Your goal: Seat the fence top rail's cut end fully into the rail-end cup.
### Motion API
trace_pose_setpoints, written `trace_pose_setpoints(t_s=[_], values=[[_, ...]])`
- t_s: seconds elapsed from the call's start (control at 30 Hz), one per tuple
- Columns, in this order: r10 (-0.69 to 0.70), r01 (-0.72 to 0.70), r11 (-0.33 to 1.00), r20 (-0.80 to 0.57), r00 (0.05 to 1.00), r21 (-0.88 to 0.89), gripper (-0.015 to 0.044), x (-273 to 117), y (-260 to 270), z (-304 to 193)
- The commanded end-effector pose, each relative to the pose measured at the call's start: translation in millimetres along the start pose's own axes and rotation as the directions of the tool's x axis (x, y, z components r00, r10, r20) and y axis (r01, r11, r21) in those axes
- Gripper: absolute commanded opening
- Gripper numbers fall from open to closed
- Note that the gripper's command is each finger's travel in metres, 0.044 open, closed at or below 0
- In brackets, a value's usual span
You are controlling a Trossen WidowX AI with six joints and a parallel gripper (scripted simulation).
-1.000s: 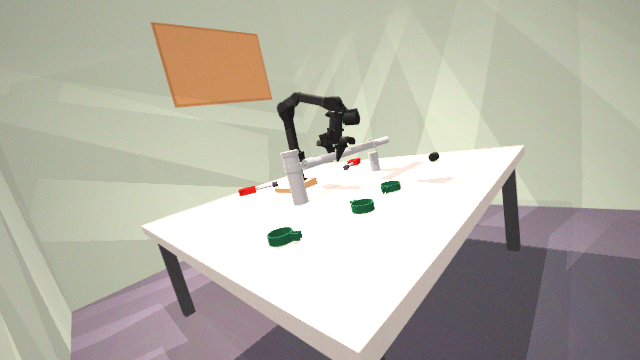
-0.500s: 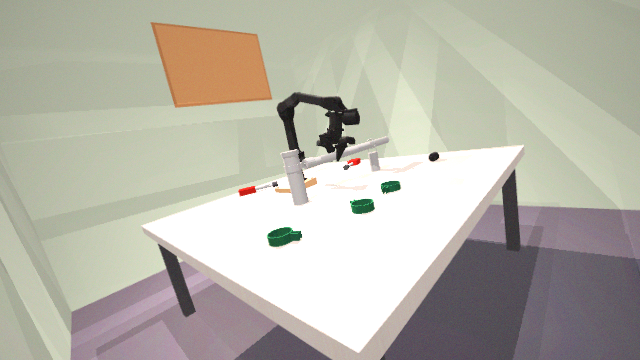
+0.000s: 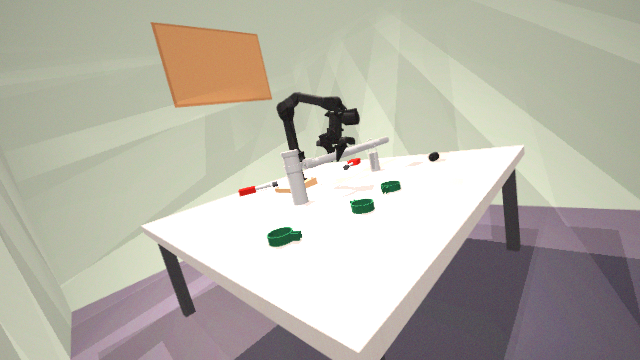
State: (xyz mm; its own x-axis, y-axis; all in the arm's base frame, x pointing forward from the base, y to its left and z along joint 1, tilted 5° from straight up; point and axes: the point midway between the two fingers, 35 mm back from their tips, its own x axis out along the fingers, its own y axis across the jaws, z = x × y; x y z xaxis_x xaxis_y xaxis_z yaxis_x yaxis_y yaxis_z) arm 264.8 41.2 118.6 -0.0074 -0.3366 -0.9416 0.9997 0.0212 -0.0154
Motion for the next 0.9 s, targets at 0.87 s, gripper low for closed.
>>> trace_pose_setpoints(t_s=[0.87], values=[[0.004,-0.004,1.000,0.018,1.000,0.003,0.0000,0.7,-0.2,31.4]])
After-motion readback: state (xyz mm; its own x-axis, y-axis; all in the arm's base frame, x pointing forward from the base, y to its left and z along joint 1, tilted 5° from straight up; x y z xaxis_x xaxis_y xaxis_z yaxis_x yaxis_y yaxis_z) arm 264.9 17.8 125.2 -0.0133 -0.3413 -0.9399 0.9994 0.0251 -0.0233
